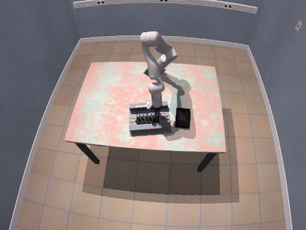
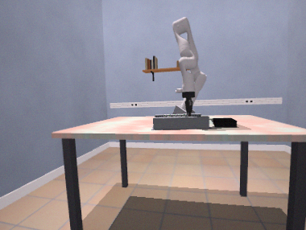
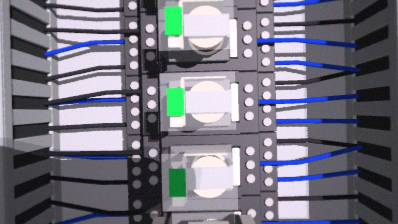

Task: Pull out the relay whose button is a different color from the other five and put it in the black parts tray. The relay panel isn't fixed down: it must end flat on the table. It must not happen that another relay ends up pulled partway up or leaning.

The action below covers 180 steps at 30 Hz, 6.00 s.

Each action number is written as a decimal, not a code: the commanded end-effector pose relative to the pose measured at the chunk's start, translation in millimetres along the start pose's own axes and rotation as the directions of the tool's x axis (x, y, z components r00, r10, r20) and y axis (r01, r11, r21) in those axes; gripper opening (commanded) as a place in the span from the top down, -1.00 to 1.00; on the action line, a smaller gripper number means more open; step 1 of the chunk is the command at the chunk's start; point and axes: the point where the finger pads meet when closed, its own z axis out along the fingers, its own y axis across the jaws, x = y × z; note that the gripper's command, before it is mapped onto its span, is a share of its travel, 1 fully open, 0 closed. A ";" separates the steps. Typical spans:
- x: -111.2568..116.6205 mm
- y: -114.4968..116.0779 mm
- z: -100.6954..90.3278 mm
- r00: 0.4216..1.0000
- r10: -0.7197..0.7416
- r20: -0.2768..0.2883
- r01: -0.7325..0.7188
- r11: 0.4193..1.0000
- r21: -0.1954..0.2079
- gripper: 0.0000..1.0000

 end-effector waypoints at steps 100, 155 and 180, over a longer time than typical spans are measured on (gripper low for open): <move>0.3 -0.4 -1.2 1.000 0.000 -0.001 0.000 1.000 0.000 1.00; 0.3 -2.6 -1.6 1.000 0.000 -0.001 0.000 0.997 -0.073 1.00; 0.3 -2.6 -2.6 1.000 0.000 -0.001 0.000 1.000 -0.026 1.00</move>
